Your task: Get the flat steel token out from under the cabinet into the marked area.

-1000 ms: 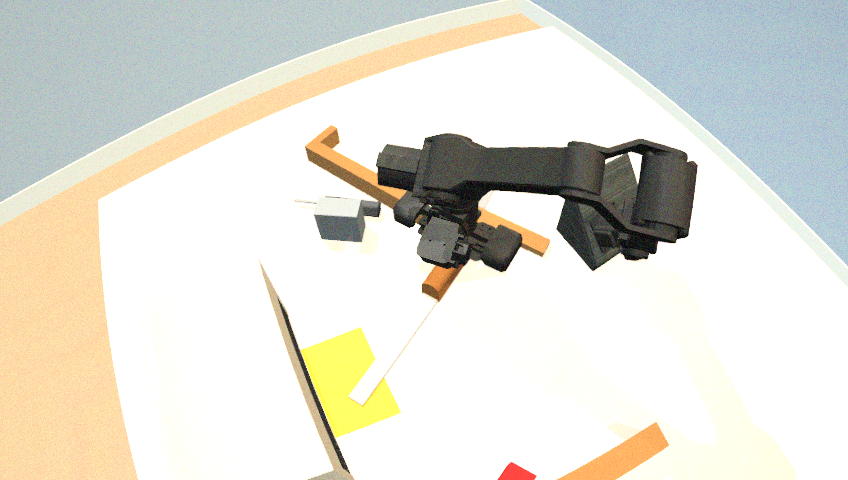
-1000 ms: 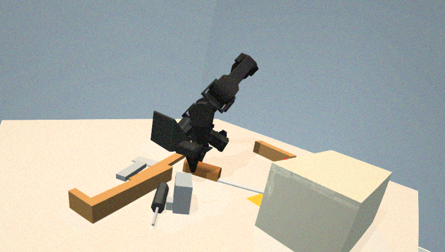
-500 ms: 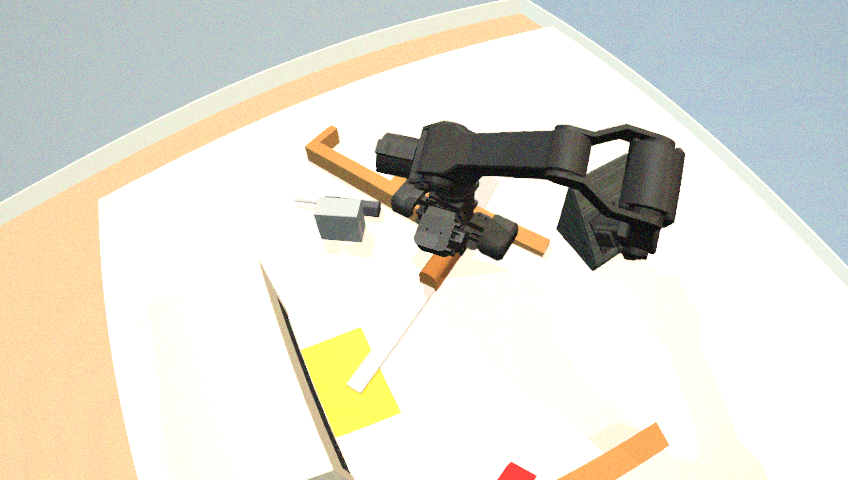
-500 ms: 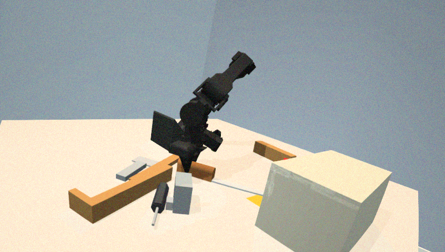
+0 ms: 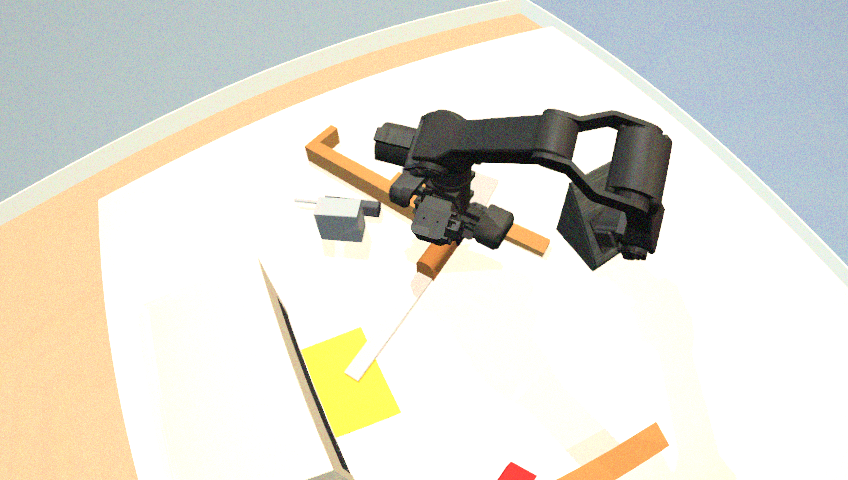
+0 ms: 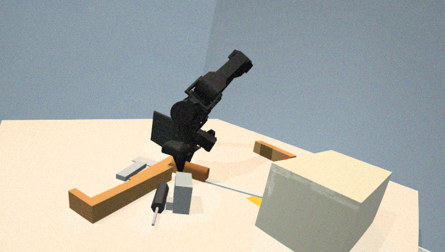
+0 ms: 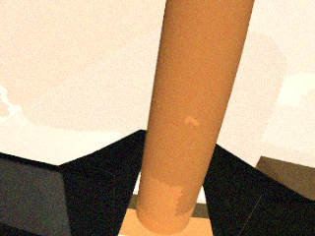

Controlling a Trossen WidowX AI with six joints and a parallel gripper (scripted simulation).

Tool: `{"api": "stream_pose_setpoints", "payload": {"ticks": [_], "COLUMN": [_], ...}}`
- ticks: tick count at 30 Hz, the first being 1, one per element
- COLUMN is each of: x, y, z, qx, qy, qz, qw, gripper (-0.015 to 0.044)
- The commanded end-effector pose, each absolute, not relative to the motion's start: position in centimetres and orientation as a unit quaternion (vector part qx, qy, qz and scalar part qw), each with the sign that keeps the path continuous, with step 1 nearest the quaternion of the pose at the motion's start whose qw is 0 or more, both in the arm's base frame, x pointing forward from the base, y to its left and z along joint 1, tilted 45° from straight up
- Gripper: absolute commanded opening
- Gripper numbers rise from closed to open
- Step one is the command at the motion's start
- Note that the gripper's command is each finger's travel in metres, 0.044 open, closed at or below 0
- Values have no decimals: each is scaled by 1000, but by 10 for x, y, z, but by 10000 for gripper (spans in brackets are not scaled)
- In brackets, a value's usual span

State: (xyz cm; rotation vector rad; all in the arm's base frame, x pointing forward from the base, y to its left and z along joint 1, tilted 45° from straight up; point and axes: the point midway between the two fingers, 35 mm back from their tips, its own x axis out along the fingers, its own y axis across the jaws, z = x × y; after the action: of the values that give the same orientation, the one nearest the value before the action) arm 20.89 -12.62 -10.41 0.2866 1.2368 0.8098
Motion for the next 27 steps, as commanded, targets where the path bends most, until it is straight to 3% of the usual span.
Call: {"api": "stream_pose_setpoints", "payload": {"ticks": [1, 27], "x": [208, 203], "y": [-131, -138], "z": [-107, -114], "qx": [129, 173], "qy": [561, 583], "qz": [366, 331], "qw": [731, 722], "gripper": [0, 0]}}
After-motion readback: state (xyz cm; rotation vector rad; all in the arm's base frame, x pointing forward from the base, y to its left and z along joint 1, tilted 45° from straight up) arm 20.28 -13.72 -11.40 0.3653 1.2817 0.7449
